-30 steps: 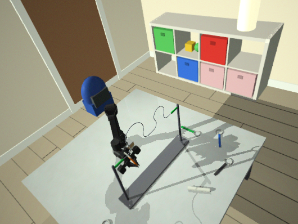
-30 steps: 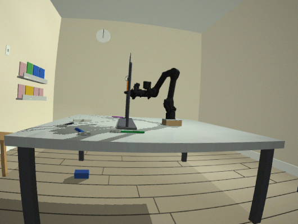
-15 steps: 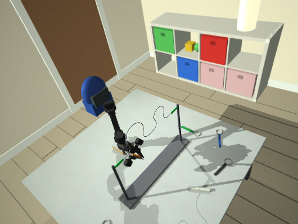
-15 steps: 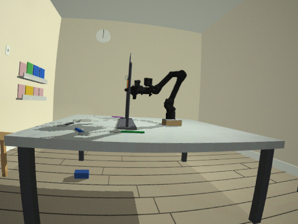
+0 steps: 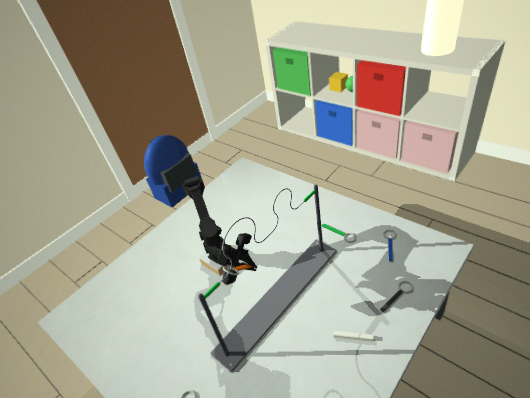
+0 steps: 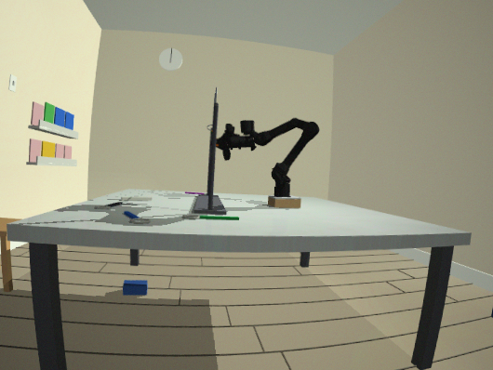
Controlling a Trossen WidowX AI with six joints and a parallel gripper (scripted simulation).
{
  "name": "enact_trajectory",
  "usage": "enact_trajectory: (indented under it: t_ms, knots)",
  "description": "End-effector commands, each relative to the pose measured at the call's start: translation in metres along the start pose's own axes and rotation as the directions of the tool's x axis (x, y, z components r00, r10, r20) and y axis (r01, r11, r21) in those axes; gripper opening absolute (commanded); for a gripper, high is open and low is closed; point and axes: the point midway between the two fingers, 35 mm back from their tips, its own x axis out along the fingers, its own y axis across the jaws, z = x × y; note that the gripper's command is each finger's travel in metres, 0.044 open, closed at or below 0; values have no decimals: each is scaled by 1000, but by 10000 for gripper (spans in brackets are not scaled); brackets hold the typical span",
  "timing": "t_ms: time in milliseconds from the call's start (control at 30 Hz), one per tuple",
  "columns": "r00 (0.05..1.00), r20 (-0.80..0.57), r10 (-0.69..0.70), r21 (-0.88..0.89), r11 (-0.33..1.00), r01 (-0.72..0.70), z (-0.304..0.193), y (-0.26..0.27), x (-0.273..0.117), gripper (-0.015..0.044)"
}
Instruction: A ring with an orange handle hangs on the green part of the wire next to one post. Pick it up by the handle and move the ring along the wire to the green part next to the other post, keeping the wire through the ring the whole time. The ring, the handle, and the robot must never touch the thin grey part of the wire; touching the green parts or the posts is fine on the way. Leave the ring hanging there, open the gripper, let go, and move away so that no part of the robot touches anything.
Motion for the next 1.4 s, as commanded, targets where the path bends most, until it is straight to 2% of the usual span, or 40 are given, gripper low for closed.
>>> enact_trajectory:
  t_ms: [0,467,767,1367]
  knots:
    - [999,-45,23,71,997,-20,3,16,-8,-150]
    - [979,-177,104,272,961,-52,11,47,-27,-150]
    - [937,-270,222,451,889,-81,26,72,-45,-150]
    - [918,-199,343,690,715,-117,53,107,-51,-150]
